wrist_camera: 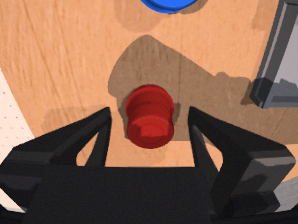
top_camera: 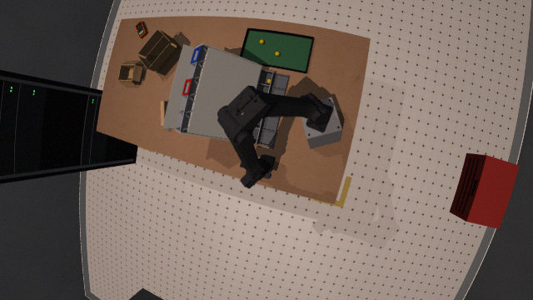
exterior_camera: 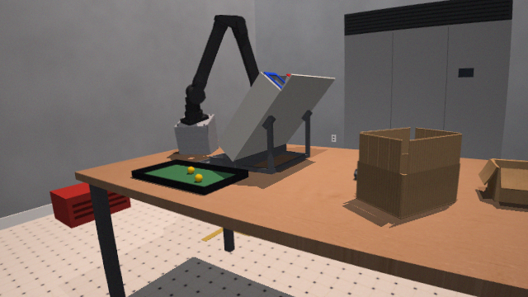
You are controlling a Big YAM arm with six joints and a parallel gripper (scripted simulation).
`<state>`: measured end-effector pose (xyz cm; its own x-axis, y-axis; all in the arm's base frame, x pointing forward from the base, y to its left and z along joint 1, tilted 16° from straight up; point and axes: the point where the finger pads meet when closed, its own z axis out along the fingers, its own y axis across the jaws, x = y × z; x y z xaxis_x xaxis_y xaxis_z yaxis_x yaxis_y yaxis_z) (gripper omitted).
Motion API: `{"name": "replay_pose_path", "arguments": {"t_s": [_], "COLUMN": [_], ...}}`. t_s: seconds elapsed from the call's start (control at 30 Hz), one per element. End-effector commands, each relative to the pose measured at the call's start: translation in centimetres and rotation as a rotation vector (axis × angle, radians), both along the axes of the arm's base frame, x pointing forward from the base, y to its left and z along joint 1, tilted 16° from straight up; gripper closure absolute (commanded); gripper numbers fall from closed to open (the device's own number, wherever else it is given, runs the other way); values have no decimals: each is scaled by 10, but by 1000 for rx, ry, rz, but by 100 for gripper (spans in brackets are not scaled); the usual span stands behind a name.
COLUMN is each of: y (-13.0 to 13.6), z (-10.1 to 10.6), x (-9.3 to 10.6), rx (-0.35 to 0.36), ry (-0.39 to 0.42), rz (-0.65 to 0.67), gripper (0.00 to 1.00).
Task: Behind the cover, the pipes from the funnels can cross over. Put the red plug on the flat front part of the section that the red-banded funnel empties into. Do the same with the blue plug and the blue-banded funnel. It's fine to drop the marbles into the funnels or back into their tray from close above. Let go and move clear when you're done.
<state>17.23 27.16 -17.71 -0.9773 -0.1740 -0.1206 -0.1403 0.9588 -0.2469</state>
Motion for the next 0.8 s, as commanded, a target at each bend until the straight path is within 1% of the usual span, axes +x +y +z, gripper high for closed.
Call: {"name": "replay_pose_path", "arguments": {"t_s": [0.0,0.3,0.33,0.77], "y": [11,11,11,11], "z": [6,6,6,6], "x": [8,8,8,8], "rx": [36,36,36,36], "ry": [-17,-17,-17,-17], "rz": [3,3,3,2], "gripper": [37,37,100,100]}}
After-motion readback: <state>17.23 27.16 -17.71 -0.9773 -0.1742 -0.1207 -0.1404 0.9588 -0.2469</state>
